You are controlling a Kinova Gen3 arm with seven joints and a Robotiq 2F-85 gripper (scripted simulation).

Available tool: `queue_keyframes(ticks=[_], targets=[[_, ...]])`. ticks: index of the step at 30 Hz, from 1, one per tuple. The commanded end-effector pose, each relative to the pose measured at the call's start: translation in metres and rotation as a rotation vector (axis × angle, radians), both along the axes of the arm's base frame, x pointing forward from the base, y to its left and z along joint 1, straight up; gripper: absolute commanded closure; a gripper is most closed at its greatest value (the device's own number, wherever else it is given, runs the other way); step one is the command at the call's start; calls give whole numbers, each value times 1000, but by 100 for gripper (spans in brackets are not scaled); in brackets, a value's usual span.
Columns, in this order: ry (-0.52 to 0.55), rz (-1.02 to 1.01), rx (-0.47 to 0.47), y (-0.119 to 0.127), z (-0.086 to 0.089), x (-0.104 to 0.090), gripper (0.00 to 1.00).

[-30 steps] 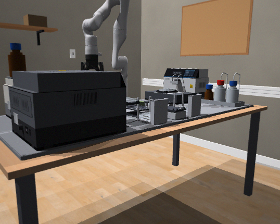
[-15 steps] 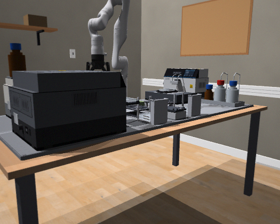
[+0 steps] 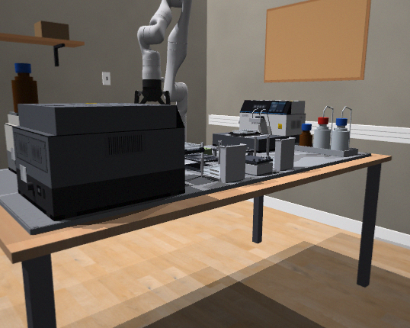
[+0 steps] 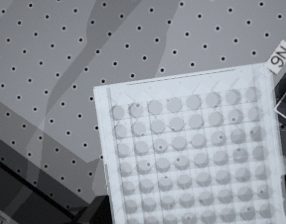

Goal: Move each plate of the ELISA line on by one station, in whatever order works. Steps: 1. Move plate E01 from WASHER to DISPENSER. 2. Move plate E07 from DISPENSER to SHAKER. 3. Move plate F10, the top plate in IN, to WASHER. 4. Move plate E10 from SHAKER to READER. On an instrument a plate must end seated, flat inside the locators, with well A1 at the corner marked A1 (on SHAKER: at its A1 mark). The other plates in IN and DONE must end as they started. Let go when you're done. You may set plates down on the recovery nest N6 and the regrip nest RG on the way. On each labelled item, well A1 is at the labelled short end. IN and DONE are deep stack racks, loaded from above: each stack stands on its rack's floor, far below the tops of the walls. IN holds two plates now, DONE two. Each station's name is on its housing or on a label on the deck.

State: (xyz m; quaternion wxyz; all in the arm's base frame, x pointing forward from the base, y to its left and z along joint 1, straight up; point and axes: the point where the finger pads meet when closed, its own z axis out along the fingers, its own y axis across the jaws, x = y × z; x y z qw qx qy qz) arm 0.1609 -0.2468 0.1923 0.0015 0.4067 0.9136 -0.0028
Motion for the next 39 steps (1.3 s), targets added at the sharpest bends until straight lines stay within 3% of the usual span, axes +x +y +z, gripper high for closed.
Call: queue_keyframes(ticks=[1, 39], targets=[[0, 0, -1, 3, 0, 9, 6], [1, 246, -1, 68, 0, 93, 6]])
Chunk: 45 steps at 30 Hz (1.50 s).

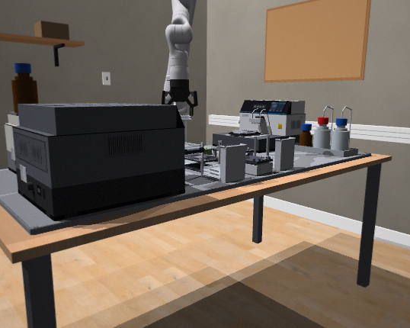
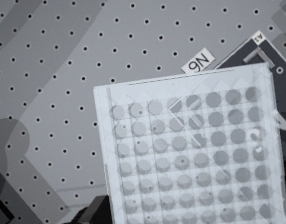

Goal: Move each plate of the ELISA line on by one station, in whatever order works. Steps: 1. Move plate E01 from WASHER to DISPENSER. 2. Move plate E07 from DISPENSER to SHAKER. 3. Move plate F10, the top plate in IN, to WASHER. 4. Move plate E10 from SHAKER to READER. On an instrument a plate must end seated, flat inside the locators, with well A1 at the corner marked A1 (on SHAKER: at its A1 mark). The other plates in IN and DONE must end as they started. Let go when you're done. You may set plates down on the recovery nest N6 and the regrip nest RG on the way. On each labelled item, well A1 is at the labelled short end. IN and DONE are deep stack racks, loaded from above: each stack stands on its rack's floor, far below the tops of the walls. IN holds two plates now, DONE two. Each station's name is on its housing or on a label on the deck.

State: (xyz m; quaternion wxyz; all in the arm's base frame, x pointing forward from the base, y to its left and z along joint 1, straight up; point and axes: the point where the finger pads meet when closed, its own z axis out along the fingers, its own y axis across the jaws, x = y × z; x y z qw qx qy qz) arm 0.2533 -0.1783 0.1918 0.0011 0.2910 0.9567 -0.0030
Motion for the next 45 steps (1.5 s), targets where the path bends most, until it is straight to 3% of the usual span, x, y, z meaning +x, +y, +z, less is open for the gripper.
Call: queue_keyframes(ticks=[1, 45], targets=[[-1, 11, -1, 2, 0, 3, 6], [1, 316, -1, 85, 0, 108, 6]])
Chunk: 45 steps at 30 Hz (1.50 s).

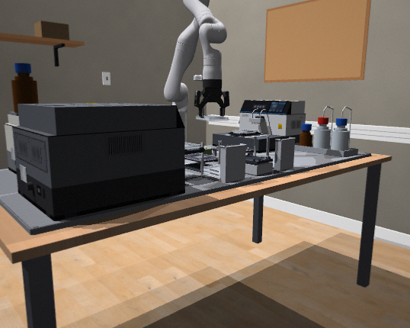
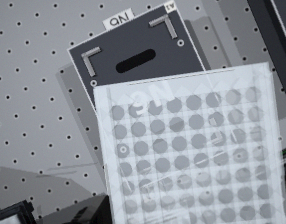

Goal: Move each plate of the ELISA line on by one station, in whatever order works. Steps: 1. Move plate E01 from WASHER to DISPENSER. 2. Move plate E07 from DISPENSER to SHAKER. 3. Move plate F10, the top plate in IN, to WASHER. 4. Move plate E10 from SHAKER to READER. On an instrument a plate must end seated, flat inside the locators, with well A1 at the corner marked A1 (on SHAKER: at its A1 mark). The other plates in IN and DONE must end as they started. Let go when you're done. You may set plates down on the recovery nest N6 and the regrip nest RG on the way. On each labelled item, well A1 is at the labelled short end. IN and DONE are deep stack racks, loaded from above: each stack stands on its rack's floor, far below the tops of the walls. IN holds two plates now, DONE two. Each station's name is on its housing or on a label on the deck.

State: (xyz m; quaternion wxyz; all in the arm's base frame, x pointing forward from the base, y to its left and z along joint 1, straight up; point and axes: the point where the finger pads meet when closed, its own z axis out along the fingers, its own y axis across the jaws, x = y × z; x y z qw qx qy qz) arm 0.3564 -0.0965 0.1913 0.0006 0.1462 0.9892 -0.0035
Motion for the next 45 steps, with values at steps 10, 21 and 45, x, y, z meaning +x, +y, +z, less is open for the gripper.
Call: queue_keyframes(ticks=[10, 21, 45], targets=[[-1, 72, 0, 20, 0, 25, 6], [0, 165, 0, 42, 0, 54, 6], [1, 312, 0, 84, 0, 106, 6]])
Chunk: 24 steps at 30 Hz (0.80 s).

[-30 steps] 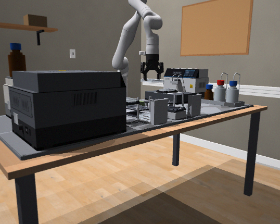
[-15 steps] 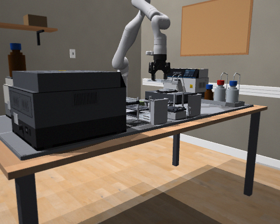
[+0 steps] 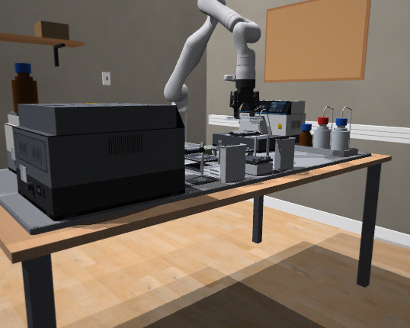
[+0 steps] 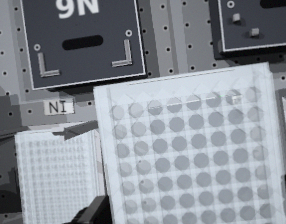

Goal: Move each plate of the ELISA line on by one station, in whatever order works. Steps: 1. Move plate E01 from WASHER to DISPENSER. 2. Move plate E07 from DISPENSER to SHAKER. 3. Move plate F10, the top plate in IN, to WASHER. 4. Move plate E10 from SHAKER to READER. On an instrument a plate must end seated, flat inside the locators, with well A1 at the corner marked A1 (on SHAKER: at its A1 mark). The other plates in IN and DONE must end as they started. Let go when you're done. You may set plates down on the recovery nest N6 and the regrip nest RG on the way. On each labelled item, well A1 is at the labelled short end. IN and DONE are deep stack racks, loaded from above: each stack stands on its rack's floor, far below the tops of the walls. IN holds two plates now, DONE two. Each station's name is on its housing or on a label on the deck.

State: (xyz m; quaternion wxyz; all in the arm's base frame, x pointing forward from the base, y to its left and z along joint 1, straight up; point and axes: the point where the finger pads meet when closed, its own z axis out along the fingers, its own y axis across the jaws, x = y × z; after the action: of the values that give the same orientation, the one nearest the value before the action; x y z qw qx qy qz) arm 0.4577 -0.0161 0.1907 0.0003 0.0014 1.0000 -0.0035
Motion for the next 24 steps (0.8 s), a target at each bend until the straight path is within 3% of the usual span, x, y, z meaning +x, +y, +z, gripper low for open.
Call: queue_keyframes(ticks=[1, 7, 24], targets=[[-1, 28, 0, 6, 1, 8, 6], [-1, 28, 0, 18, 1, 23, 6], [-1, 28, 0, 18, 1, 24, 6]])
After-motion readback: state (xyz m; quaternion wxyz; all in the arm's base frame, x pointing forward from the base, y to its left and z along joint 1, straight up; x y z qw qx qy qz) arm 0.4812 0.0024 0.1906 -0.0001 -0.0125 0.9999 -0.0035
